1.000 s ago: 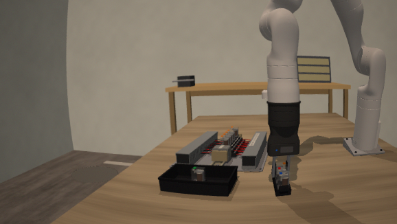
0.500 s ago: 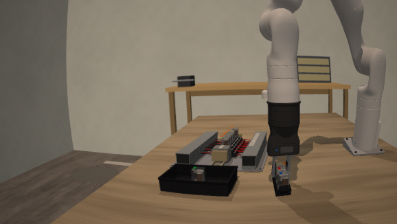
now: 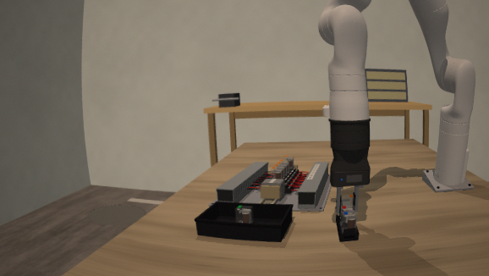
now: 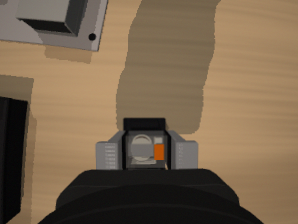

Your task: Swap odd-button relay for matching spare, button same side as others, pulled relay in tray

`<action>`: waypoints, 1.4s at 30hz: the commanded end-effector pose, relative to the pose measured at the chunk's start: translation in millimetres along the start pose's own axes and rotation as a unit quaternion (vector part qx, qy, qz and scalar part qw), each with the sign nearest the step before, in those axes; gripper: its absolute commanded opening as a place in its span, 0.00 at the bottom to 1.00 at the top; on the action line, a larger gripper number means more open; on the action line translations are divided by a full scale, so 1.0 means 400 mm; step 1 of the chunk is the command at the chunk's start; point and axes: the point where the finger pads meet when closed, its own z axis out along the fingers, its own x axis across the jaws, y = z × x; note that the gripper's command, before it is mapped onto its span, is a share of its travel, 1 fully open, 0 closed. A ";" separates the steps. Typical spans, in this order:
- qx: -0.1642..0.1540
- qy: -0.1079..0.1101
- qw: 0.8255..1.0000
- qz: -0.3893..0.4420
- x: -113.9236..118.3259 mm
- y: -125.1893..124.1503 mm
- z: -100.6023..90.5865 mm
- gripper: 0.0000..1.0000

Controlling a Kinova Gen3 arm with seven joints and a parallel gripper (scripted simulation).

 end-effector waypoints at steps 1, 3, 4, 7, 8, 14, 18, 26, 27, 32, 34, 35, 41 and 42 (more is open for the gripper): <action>-0.002 -0.004 1.000 0.000 -0.006 0.003 -0.015 0.00; -0.002 -0.004 1.000 0.000 -0.006 0.003 -0.022 0.00; -0.002 -0.004 1.000 0.000 -0.006 0.003 -0.025 0.00; -0.001 -0.002 1.000 0.000 -0.002 0.001 -0.023 0.00; -0.001 -0.002 1.000 0.000 -0.002 0.001 -0.026 0.00; -0.001 -0.003 1.000 0.000 -0.003 0.001 -0.046 0.00; -0.002 -0.004 1.000 0.000 -0.003 0.001 -0.060 0.00; -0.001 -0.002 1.000 0.000 0.000 0.000 -0.074 0.00; -0.001 -0.002 1.000 0.000 0.000 0.000 -0.077 0.00; -0.001 -0.003 1.000 0.000 -0.001 0.000 -0.094 0.00; -0.002 -0.004 1.000 0.000 -0.001 0.000 -0.100 0.00; -0.002 -0.004 1.000 0.000 -0.001 0.001 -0.104 0.00; -0.001 -0.002 1.000 0.000 0.001 -0.001 -0.113 0.00; -0.001 -0.002 1.000 0.000 0.001 -0.001 -0.118 0.00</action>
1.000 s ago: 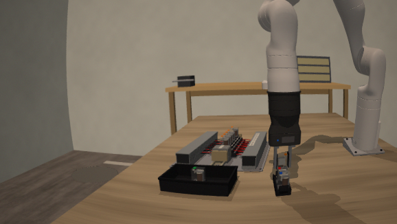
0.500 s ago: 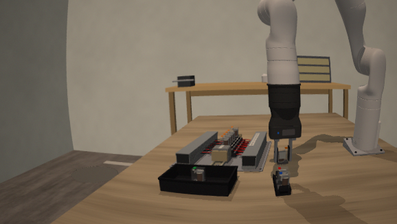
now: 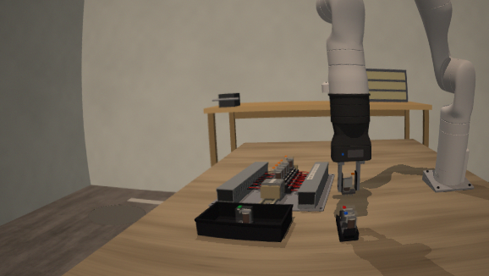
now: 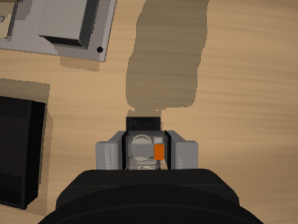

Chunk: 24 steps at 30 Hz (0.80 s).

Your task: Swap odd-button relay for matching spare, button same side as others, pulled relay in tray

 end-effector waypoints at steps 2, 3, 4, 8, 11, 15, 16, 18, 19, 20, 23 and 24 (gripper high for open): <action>-0.001 -0.002 1.000 0.000 -0.004 0.002 -0.018 0.00; -0.001 -0.002 1.000 0.000 -0.004 0.002 -0.023 0.00; -0.001 -0.003 1.000 0.000 -0.004 0.002 -0.028 0.00; -0.001 -0.003 1.000 0.000 -0.006 0.003 -0.048 0.00; -0.002 -0.004 1.000 0.000 -0.007 0.004 -0.063 0.00; -0.002 -0.004 1.000 0.000 -0.008 0.004 -0.073 0.00; 0.000 -0.001 1.000 0.000 -0.004 0.002 -0.068 0.00; -0.001 -0.001 1.000 0.000 -0.005 0.003 -0.074 0.00; -0.001 -0.002 1.000 0.000 -0.006 0.003 -0.077 0.00; -0.001 -0.002 1.000 0.000 -0.006 0.004 -0.080 0.00; -0.001 -0.002 1.000 0.000 -0.008 0.005 -0.089 0.00; -0.001 -0.003 1.000 0.000 -0.009 0.005 -0.092 0.00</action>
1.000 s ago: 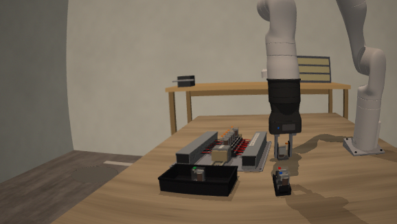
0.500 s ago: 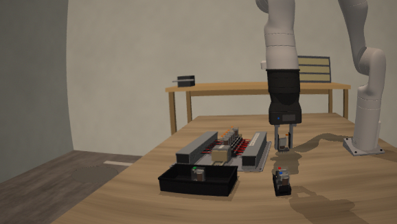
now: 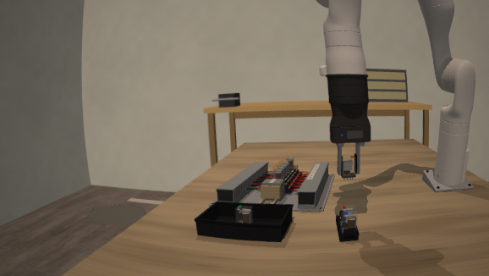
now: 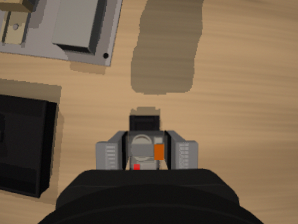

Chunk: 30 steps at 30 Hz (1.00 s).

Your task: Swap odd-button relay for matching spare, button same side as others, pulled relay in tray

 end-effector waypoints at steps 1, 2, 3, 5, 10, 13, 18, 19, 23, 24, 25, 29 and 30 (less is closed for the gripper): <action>-0.002 -0.004 1.000 0.000 -0.006 0.003 -0.013 0.00; -0.002 -0.004 1.000 0.000 -0.007 0.004 -0.016 0.00; -0.002 -0.004 1.000 0.000 -0.007 0.004 -0.019 0.00; -0.002 -0.005 1.000 0.000 -0.008 0.005 -0.024 0.00; -0.002 -0.003 1.000 0.000 -0.007 0.004 -0.022 0.00; -0.002 -0.004 1.000 0.000 -0.007 0.004 -0.020 0.00; -0.002 -0.004 1.000 0.000 -0.008 0.004 -0.017 0.00; -0.002 -0.005 1.000 0.000 -0.008 0.004 -0.016 0.00; -0.002 -0.005 1.000 0.000 -0.008 0.005 -0.014 0.00; -0.002 -0.005 1.000 0.000 -0.008 0.005 -0.014 0.00; -0.002 -0.005 1.000 0.000 -0.008 0.005 -0.014 0.00; -0.002 -0.005 1.000 0.000 -0.008 0.005 -0.012 0.00; -0.002 -0.005 1.000 0.000 -0.008 0.004 -0.011 0.00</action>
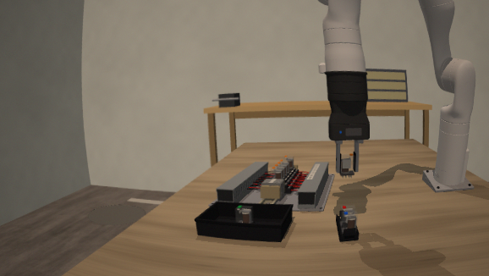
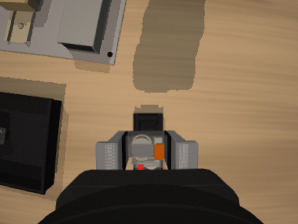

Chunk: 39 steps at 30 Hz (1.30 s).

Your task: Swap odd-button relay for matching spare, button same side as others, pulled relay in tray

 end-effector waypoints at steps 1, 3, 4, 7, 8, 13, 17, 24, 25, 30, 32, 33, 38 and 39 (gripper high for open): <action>0.000 0.000 1.000 0.000 0.000 0.000 0.001 0.00; 0.000 0.000 1.000 0.000 0.000 0.000 0.002 0.00; 0.000 0.000 1.000 0.000 0.000 0.000 0.003 0.00; 0.000 0.000 1.000 0.000 0.001 -0.001 0.005 0.00; 0.000 0.000 1.000 0.000 0.001 -0.001 0.005 0.00; 0.000 0.000 1.000 0.000 0.001 -0.001 0.006 0.00; 0.000 0.000 1.000 0.000 0.001 -0.001 0.008 0.00; 0.000 0.000 1.000 0.000 0.002 -0.001 0.010 0.00; 0.000 0.000 1.000 0.000 0.002 -0.002 0.011 0.00; 0.000 0.000 1.000 0.000 0.002 -0.002 0.011 0.00; 0.000 0.000 1.000 0.000 0.002 -0.002 0.012 0.00; 0.000 0.000 1.000 0.000 0.002 -0.002 0.012 0.00; 0.000 0.000 1.000 0.000 0.003 -0.002 0.013 0.00; 0.000 0.000 1.000 0.000 0.003 -0.002 0.013 0.00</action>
